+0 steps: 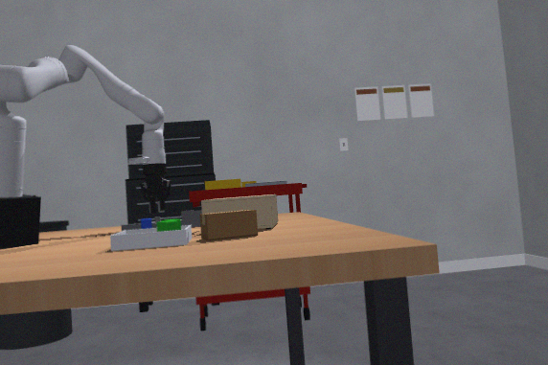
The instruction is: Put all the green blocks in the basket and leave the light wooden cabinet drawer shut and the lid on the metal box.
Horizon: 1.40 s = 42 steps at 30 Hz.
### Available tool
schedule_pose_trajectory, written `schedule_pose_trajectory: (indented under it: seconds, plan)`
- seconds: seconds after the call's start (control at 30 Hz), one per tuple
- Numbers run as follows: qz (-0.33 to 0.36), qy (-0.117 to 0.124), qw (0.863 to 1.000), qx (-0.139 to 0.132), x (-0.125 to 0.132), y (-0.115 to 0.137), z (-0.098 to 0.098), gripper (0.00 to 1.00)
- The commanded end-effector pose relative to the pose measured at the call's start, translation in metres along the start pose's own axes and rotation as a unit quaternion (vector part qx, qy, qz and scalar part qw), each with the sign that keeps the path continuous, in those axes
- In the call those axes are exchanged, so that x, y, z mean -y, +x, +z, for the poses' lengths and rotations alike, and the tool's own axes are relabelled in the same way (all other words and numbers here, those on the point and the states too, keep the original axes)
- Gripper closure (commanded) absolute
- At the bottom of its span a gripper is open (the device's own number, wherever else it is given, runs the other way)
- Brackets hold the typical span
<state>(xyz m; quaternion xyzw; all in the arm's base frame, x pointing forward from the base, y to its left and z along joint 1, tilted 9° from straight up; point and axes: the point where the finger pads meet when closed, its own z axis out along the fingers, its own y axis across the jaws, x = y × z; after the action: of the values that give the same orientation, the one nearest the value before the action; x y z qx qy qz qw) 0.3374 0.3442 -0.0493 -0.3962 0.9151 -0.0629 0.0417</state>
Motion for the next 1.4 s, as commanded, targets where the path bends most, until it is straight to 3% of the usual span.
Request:
schedule_pose_trajectory:
  seconds: [0.0, 1.37]
  plan:
    - [0.000, 0.000, 1.000, 0.001, 0.000, -0.001, -0.001, 0.52]
    - [0.000, 0.000, 1.000, 0.001, 0.000, -0.001, 0.021, 0.52]
